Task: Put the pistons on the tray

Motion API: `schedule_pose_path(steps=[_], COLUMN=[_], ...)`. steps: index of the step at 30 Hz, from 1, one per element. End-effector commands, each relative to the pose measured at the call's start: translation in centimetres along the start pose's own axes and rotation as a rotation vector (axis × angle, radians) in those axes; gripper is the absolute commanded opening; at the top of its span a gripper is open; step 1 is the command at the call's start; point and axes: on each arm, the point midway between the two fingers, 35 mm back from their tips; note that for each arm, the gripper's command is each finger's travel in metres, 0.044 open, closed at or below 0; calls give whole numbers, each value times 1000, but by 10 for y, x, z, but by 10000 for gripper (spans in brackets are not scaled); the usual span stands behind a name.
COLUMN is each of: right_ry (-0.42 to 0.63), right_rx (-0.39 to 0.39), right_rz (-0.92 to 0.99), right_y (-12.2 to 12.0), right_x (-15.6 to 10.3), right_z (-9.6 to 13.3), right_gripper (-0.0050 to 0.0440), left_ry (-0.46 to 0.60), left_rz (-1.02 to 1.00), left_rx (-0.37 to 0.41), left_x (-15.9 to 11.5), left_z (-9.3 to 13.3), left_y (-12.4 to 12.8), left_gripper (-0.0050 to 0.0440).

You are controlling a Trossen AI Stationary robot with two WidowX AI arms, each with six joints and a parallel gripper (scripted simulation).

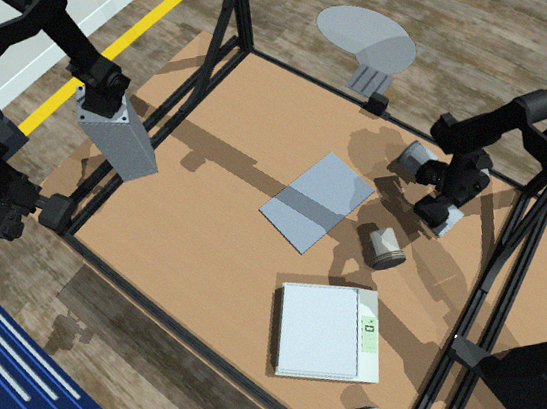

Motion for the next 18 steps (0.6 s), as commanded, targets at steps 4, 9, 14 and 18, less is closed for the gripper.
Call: schedule_pose_path(steps=[4,9,14,18], right_ry=[2,2,2,2], right_rx=[2,2,2,2], right_rz=[1,1,1,1], right_y=[0,0,0,0], right_x=[0,0,0,0], right_z=[0,0,0,0], right_gripper=[440,440,440,440], left_ry=[-3,-3,-3,-3], left_rz=[-2,-2,-2,-2], left_rx=[-2,-2,-2,-2], left_x=[1,1,1,1], left_z=[10,17,25,32], left_y=[0,0,0,0], left_gripper=[378,378,378,378])
Point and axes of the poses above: on each arm, the point midway between the two fingers, 35 mm back from their tips, its own z axis back along the fingers, its own y axis across the jaws, x = y × z, and after that the axes turned 7 degrees about -z, right-handed
